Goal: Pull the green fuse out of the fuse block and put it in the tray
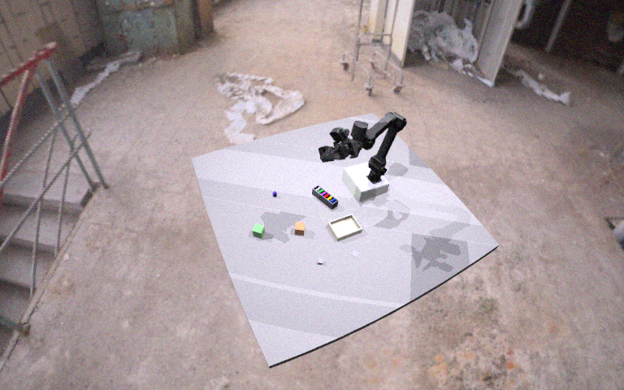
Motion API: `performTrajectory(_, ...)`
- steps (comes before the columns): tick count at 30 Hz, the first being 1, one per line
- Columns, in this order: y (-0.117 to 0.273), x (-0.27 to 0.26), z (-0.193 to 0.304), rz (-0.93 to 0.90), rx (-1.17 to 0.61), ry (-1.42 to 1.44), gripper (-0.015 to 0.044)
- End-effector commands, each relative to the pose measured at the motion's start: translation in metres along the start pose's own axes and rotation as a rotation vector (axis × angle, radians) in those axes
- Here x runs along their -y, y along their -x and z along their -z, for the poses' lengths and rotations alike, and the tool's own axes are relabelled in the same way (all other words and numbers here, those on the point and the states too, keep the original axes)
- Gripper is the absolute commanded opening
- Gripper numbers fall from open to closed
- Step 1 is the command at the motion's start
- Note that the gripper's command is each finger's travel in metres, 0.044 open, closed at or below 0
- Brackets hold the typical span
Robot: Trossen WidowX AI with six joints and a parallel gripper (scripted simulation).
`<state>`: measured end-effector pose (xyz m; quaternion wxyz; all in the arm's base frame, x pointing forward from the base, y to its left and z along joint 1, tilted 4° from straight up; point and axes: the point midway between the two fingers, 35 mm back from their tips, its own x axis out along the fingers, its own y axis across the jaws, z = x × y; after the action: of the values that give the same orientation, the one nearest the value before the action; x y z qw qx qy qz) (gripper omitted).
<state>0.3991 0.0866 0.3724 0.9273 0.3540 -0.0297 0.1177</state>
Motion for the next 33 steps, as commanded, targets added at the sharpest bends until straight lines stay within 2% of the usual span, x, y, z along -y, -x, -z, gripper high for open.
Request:
performTrajectory(1,-0.008,0.053,0.023,0.157,-0.123,0.146,0.0074)
performTrajectory(7,0.005,0.147,0.061,0.405,-0.402,0.370,0.0074)
performTrajectory(14,0.057,0.241,0.102,0.600,-0.821,0.539,0.0074)
performTrajectory(20,0.125,0.296,0.133,0.646,-1.259,0.579,0.0074)
performTrajectory(25,0.186,0.317,0.150,0.578,-1.613,0.520,0.0074)
performTrajectory(33,0.197,0.322,0.149,0.562,-1.656,0.507,0.0074)
